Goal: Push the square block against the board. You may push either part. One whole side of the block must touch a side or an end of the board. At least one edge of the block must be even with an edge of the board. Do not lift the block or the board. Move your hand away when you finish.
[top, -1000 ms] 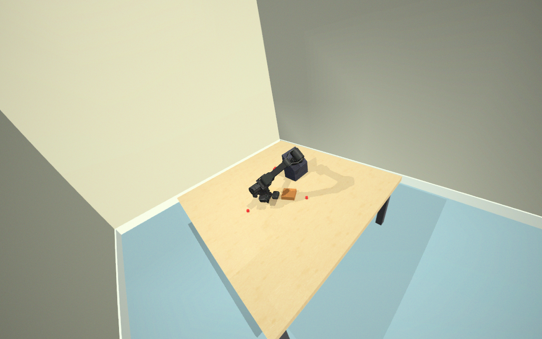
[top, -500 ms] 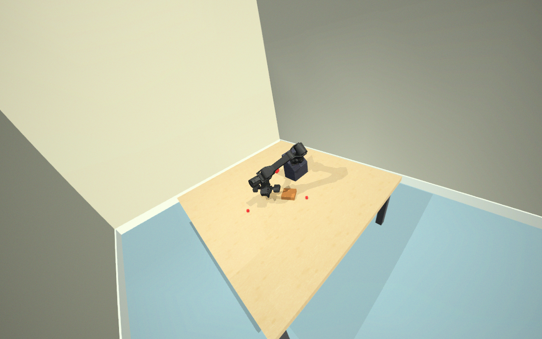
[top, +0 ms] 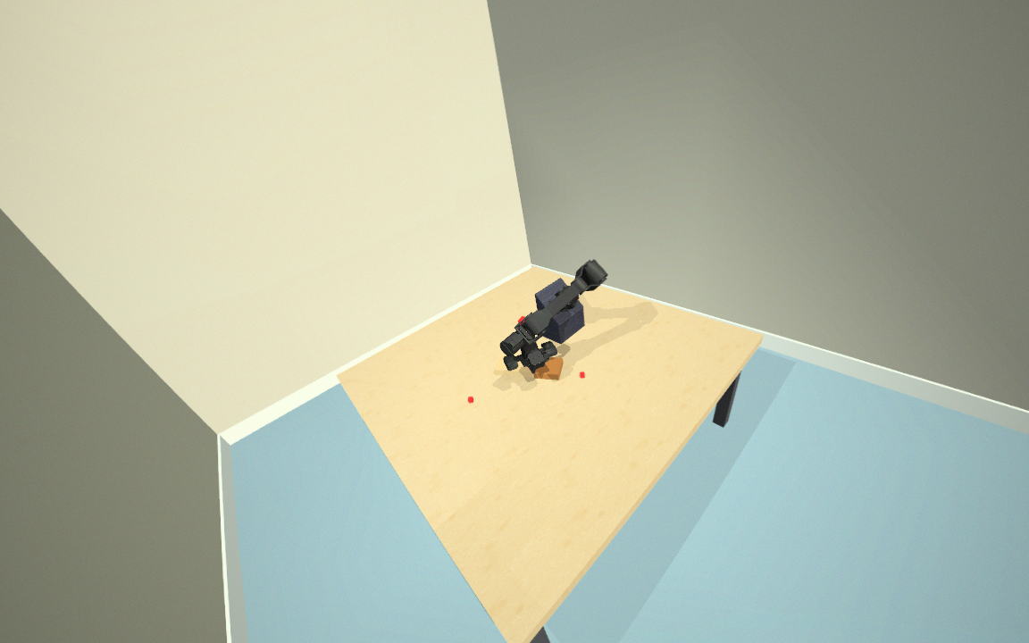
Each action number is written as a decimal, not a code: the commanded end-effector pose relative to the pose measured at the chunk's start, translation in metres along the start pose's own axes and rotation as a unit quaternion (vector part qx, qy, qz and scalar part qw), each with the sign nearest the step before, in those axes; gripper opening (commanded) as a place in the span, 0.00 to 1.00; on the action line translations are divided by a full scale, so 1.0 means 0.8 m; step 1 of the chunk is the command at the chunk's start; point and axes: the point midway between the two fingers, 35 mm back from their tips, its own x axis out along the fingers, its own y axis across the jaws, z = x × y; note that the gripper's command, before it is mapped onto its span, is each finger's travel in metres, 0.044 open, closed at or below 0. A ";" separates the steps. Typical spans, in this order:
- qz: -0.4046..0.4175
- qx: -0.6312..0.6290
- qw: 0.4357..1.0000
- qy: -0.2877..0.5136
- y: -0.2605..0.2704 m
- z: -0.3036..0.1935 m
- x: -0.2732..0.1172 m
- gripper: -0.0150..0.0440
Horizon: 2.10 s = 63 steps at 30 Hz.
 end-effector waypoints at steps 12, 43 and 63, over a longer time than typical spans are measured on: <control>0.003 -0.244 0.970 0.001 0.096 0.006 0.001 0.25; 0.005 -0.459 0.888 -0.009 0.173 -0.012 0.073 0.25; 0.006 -0.460 0.888 -0.005 0.151 -0.024 0.075 0.25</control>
